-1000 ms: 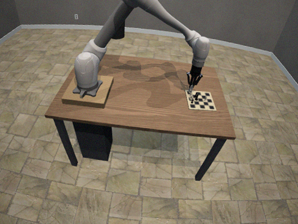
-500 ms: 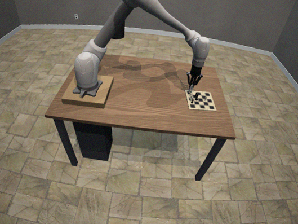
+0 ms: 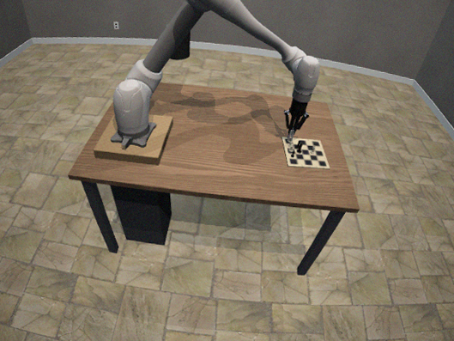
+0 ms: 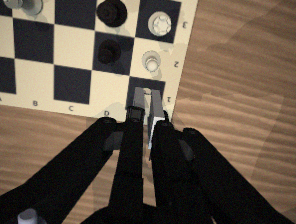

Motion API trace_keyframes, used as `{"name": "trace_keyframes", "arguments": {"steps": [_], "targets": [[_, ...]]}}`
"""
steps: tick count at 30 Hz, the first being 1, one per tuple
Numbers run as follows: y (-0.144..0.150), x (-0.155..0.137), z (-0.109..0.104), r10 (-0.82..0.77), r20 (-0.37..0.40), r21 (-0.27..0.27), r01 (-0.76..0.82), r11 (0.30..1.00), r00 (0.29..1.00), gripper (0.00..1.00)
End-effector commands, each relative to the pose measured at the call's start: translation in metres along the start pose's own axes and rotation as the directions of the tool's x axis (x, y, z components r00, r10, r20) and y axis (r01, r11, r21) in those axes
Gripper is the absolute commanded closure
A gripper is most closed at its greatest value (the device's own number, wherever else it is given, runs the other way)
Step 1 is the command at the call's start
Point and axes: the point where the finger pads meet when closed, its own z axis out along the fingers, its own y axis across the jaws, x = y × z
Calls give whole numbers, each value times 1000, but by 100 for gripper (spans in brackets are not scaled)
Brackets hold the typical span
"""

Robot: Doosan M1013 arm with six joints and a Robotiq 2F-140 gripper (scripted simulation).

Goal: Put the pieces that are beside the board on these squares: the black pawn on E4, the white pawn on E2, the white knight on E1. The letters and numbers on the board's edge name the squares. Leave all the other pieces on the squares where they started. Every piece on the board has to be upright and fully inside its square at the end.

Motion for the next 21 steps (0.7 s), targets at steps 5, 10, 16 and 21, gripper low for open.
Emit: {"name": "trace_keyframes", "arguments": {"steps": [5, 10, 16, 21], "targets": [[0, 0, 1, 0, 0, 0, 0, 1000, 1000, 100], [0, 0, 2, 0, 0, 0, 0, 1000, 1000, 100], [0, 0, 3, 0, 0, 0, 0, 1000, 1000, 100], [0, 0, 3, 0, 0, 0, 0, 1000, 1000, 100]]}}
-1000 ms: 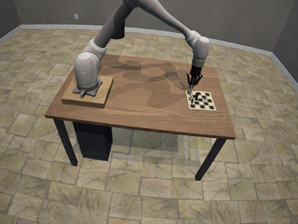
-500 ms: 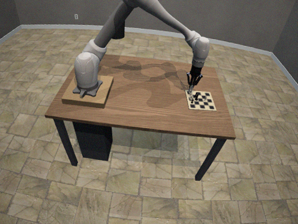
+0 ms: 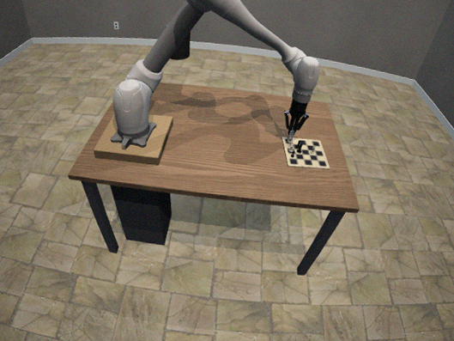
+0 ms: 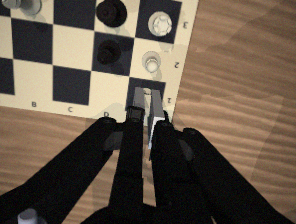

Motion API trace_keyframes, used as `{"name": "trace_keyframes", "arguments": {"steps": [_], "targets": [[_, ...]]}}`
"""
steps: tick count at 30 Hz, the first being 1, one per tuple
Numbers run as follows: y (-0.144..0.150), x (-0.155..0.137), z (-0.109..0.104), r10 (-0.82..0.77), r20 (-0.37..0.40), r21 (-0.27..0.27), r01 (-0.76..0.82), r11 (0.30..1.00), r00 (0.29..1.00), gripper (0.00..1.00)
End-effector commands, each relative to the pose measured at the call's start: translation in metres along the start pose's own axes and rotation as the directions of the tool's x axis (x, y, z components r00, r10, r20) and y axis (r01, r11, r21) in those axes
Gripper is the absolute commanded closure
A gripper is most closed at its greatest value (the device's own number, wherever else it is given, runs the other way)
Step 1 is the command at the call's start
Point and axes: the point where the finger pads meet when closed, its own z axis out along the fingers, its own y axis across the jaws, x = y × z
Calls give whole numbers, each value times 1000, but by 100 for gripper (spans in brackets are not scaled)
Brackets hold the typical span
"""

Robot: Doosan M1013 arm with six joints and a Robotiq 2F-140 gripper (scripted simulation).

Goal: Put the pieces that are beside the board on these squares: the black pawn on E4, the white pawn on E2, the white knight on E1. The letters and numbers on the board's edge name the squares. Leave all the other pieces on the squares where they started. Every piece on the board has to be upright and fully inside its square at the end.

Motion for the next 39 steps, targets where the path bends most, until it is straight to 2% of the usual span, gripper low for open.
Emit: {"name": "trace_keyframes", "arguments": {"steps": [1, 31, 32, 34, 35, 37, 38, 39], "targets": [[0, 0, 0, 0, 0, 0, 0, 1000, 1000, 100], [0, 0, 0, 0, 0, 0, 0, 1000, 1000, 100], [0, 0, 0, 0, 0, 0, 0, 1000, 1000, 96], [0, 0, 0, 0, 0, 0, 0, 1000, 1000, 96], [0, 0, 0, 0, 0, 0, 0, 1000, 1000, 91], [0, 0, 0, 0, 0, 0, 0, 1000, 1000, 91], [0, 0, 0, 0, 0, 0, 0, 1000, 1000, 87], [0, 0, 0, 0, 0, 0, 0, 1000, 1000, 87]]}}
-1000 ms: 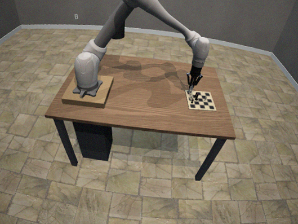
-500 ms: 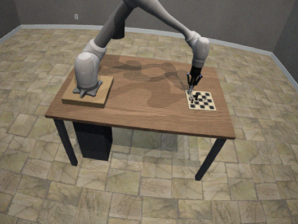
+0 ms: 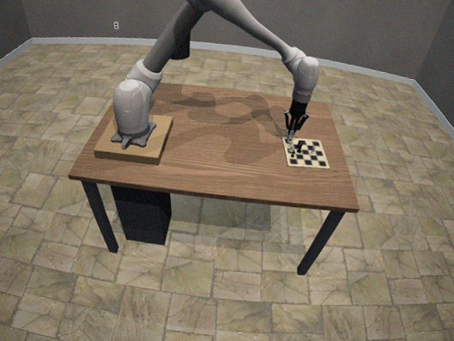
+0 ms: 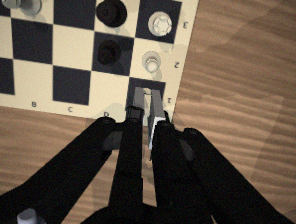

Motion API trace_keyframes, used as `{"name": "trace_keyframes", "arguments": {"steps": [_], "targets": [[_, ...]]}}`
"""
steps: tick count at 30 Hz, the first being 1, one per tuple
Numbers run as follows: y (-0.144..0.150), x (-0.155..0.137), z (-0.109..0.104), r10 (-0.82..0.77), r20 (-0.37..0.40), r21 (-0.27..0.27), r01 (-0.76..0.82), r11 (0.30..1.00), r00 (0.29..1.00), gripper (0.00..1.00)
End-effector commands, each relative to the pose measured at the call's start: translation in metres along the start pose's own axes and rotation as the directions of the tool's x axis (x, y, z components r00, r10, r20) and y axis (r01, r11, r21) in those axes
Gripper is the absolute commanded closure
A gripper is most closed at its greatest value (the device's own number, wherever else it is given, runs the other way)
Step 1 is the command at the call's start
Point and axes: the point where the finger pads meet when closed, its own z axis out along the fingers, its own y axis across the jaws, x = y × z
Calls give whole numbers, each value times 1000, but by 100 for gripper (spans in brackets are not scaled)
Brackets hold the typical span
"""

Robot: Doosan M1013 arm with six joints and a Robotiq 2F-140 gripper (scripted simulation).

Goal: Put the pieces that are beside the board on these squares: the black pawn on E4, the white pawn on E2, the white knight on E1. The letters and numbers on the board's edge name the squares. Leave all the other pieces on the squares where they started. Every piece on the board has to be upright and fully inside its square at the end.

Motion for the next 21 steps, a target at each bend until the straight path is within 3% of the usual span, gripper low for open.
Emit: {"name": "trace_keyframes", "arguments": {"steps": [1, 5, 21], "targets": [[0, 0, 0, 0, 0, 0, 0, 1000, 1000, 87], [0, 0, 0, 0, 0, 0, 0, 1000, 1000, 78], [0, 0, -5, 0, 0, 0, 0, 1000, 1000, 78]]}}
